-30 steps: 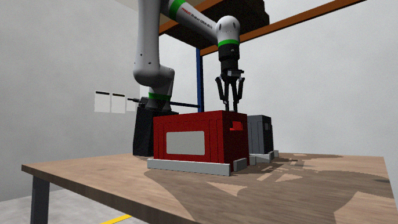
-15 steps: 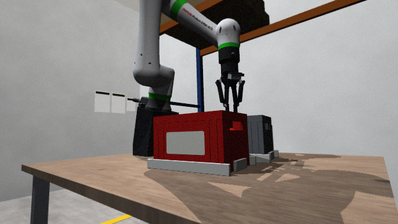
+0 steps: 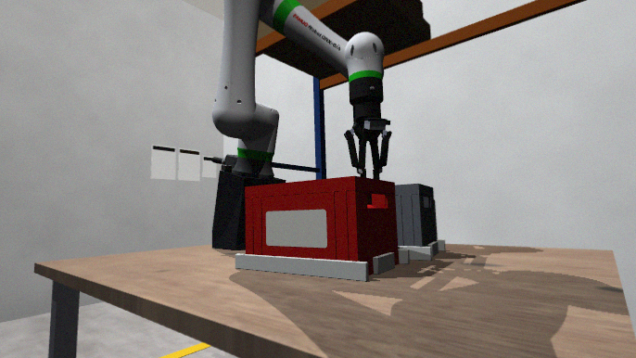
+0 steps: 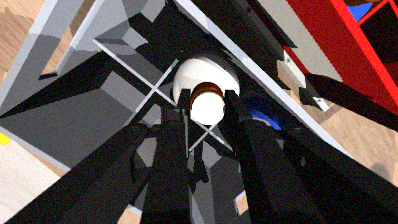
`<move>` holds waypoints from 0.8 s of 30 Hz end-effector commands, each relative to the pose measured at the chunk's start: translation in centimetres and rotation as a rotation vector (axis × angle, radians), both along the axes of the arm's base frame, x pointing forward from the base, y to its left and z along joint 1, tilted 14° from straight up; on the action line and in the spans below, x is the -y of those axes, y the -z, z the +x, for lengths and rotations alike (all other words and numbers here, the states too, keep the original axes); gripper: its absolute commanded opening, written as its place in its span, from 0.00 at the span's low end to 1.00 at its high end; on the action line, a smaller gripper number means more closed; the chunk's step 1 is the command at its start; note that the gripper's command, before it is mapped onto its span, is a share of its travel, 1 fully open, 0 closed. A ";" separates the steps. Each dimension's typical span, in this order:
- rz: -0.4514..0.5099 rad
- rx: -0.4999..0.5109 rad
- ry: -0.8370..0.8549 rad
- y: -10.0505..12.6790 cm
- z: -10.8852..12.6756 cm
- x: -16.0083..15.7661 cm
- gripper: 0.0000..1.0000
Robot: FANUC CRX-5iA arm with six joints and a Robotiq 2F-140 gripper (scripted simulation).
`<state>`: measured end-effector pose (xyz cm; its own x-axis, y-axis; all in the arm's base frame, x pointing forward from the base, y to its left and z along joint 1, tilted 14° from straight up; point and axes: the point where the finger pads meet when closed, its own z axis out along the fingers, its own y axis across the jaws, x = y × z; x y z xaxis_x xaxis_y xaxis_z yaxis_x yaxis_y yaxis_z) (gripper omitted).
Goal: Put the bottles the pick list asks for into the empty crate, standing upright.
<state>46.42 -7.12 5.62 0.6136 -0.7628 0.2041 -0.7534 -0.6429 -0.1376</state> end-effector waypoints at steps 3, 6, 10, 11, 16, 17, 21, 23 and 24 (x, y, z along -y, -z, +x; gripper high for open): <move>0.000 0.002 0.000 0.0 0.1 0.0 0.10; 0.000 0.002 0.000 0.2 0.1 0.0 0.10; 0.000 0.002 0.000 0.4 0.2 0.0 0.10; 0.000 0.002 0.000 0.4 0.2 0.0 0.10; 0.000 0.002 0.000 0.7 0.2 0.1 0.10; 0.000 0.002 0.000 0.7 0.2 0.1 0.10; 0.000 0.002 0.000 0.8 0.3 0.1 0.10; 0.000 0.002 0.000 0.9 0.3 0.1 0.10; 0.000 0.002 0.000 1.0 0.3 0.1 0.10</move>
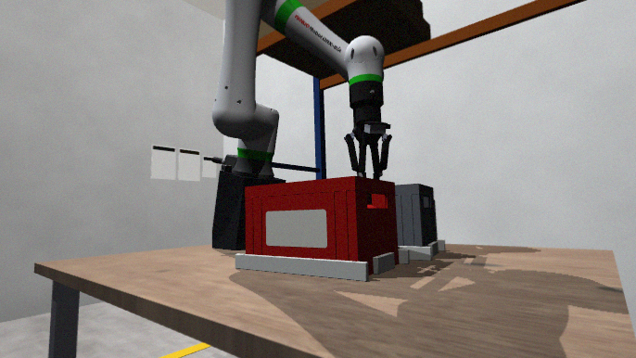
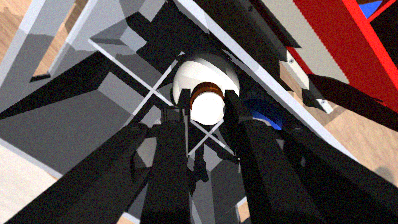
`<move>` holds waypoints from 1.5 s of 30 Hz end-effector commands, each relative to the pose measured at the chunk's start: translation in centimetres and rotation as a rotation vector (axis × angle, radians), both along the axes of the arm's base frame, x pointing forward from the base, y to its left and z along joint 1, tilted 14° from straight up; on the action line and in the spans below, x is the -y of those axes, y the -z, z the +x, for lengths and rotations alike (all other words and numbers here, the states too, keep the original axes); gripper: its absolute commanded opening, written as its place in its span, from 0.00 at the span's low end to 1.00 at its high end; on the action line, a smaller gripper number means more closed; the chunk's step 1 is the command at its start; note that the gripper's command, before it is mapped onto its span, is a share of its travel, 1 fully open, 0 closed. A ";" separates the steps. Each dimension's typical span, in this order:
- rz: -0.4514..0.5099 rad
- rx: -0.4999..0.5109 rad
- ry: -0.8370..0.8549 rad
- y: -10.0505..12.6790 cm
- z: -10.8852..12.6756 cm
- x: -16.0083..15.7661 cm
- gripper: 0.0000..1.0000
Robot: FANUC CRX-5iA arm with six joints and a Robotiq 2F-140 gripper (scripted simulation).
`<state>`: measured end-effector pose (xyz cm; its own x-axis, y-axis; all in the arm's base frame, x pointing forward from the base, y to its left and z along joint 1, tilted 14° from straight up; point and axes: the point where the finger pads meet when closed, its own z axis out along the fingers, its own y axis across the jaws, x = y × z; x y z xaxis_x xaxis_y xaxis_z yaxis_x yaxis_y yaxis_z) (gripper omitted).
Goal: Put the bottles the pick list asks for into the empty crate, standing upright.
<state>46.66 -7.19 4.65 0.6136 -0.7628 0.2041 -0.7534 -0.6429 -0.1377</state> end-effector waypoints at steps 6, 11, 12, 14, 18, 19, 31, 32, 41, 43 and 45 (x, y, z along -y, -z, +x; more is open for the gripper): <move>0.000 0.002 0.000 0.3 0.1 0.0 0.10; 0.000 0.002 0.000 0.4 0.2 0.0 0.10; 0.000 0.002 0.000 0.5 0.2 0.0 0.10; 0.000 0.002 0.000 0.6 0.2 0.0 0.10; 0.000 0.002 0.000 0.8 0.3 0.1 0.10; 0.000 0.002 0.000 0.8 0.3 0.1 0.10; 0.000 0.002 0.000 1.0 0.3 0.1 0.10; 0.000 0.002 0.000 1.0 0.3 0.1 0.10; 0.000 0.002 0.000 1.2 0.4 0.1 0.44; 0.000 0.002 0.000 1.2 0.4 0.1 0.44; 0.000 0.002 0.000 1.2 0.4 0.1 0.44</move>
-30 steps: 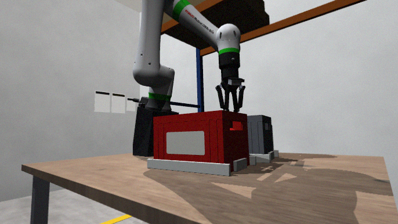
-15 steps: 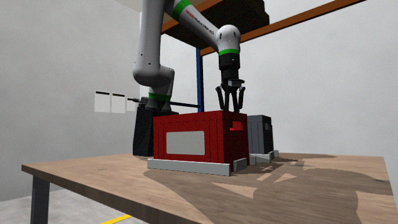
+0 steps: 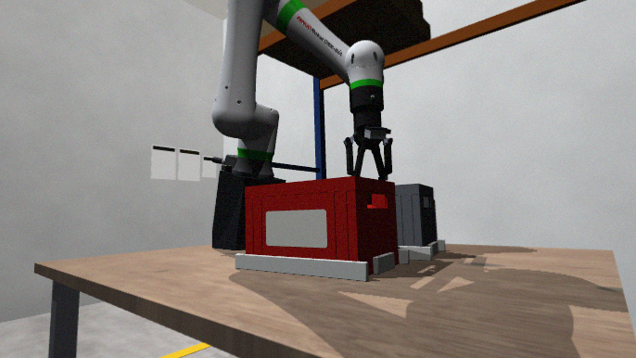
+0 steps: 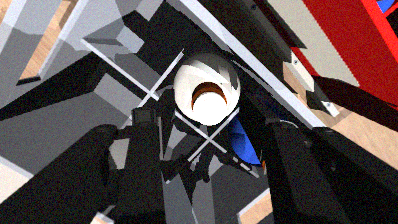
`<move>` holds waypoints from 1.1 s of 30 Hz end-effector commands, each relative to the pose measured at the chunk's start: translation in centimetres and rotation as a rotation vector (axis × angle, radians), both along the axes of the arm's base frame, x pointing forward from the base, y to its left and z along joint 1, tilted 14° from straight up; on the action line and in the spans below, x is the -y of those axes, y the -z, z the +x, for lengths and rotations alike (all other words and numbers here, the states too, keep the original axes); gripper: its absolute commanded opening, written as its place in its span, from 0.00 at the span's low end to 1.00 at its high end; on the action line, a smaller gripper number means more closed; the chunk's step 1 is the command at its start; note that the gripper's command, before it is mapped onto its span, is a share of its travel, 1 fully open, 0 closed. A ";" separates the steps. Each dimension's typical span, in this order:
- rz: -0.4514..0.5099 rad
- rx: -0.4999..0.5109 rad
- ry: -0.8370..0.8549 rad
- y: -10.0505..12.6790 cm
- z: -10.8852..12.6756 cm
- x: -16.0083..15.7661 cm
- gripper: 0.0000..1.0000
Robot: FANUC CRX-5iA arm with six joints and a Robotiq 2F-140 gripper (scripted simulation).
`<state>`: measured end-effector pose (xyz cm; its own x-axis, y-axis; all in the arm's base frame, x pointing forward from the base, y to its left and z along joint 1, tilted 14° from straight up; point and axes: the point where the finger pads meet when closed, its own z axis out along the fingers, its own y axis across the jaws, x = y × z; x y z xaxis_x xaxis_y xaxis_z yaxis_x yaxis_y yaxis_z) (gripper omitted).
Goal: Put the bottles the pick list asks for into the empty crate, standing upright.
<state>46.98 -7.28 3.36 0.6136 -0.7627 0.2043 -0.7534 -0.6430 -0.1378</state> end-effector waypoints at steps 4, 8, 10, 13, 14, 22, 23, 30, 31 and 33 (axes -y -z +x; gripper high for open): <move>0.000 0.001 0.000 -0.1 0.1 0.0 0.44; 0.000 0.001 0.000 -0.1 0.1 0.0 0.44; 0.000 0.001 0.000 -0.1 0.1 0.0 0.44; 0.000 0.001 0.000 -0.1 0.1 0.0 0.44; 0.000 0.001 0.000 -0.1 0.1 0.0 0.44; 0.000 0.001 0.000 -1.4 -0.3 -0.1 0.44; 0.000 0.001 0.000 -1.6 -0.3 -0.1 0.44; 0.000 0.001 0.000 -3.4 -0.8 -0.2 0.44; 0.000 0.001 0.000 -3.7 -0.8 -0.3 0.44; 0.000 0.001 0.000 -3.9 -0.9 -0.3 0.44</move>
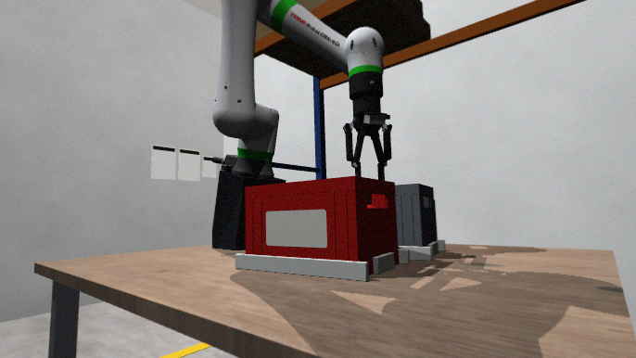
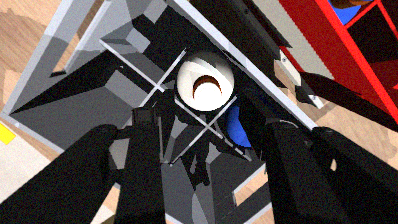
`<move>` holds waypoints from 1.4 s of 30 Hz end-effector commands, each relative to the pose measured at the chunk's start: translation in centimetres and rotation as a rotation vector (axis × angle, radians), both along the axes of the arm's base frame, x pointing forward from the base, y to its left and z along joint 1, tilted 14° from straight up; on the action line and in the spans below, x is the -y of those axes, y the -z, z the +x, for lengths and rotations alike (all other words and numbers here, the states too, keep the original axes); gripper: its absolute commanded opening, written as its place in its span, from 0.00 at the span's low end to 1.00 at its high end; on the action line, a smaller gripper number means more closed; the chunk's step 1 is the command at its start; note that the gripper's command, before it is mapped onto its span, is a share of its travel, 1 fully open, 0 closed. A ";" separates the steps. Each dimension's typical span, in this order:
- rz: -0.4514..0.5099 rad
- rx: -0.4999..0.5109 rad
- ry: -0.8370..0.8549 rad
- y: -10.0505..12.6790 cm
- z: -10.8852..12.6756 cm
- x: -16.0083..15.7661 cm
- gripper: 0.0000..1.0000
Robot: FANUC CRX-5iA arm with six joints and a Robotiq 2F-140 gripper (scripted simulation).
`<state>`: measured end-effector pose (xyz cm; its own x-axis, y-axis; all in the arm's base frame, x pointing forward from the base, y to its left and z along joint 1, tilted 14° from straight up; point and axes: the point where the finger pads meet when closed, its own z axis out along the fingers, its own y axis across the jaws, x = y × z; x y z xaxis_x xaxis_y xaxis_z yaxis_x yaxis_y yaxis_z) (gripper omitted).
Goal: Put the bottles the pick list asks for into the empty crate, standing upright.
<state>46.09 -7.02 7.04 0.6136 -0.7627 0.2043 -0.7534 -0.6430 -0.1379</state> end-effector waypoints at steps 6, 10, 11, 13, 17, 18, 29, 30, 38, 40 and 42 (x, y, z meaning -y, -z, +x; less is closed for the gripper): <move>0.000 0.001 0.000 -1.6 -0.3 -0.1 0.44; 0.000 0.001 0.000 -2.6 -0.6 -0.2 0.44; 0.000 0.001 0.000 -2.8 -0.6 -0.2 0.44; 0.000 0.001 0.000 -3.4 -0.8 -0.2 0.44; 0.000 0.001 0.000 -4.1 -1.0 -0.3 0.44; 0.000 0.001 0.000 -4.1 -1.0 -0.3 0.44; 0.000 0.001 0.000 -5.6 -1.8 -3.8 0.44; 0.000 0.001 0.000 -5.8 -1.9 -4.3 0.44; 0.000 0.001 0.000 -6.5 -2.5 -7.2 0.44; 0.000 0.001 0.000 -6.7 -2.7 -8.1 0.44; 0.000 0.001 0.000 -7.0 -2.9 -9.1 0.44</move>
<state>43.40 0.85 13.60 0.6143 -0.7625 0.2030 -0.7531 -0.6434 -0.1377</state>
